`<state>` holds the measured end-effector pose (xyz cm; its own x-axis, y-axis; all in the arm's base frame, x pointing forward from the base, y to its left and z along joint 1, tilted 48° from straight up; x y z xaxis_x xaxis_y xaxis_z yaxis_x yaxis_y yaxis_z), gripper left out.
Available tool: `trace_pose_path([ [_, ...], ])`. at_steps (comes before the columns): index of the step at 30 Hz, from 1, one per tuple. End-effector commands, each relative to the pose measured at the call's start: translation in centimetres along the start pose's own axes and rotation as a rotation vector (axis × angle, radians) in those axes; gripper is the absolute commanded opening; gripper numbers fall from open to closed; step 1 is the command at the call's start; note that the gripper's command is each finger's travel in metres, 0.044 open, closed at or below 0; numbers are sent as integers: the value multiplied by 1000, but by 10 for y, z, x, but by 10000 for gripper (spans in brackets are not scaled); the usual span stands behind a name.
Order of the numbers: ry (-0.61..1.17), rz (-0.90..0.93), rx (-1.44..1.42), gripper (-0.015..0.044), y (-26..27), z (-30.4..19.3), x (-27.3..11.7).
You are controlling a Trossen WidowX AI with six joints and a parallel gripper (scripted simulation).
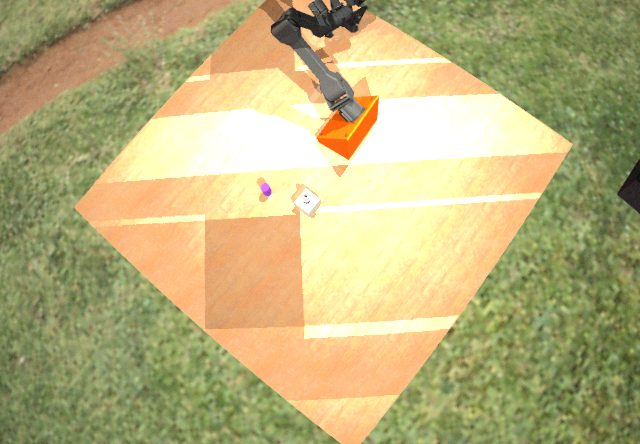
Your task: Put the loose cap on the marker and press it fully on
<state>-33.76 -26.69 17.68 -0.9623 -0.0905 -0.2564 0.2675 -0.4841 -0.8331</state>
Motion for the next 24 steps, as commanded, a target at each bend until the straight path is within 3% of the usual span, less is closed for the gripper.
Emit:
trace_pose_path([
  [1, -109, 52, 117, 249, -3, 32, -28],
  [13, -342, 216, 400, 249, -12, 98, -121],
  [24, -583, 518, 584, 249, 1, 150, -231],
])
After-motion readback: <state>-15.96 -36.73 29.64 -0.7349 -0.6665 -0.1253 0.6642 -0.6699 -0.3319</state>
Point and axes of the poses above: the point midway between the two fingers, 35 mm back from their tips, its own x axis out along the fingers, its own y axis across the jaws, z = x × y, the point moved 3 cm from there along -x, back along the fingers, and after that the axes turned 12 degrees about -x, right-handed, at the moved point
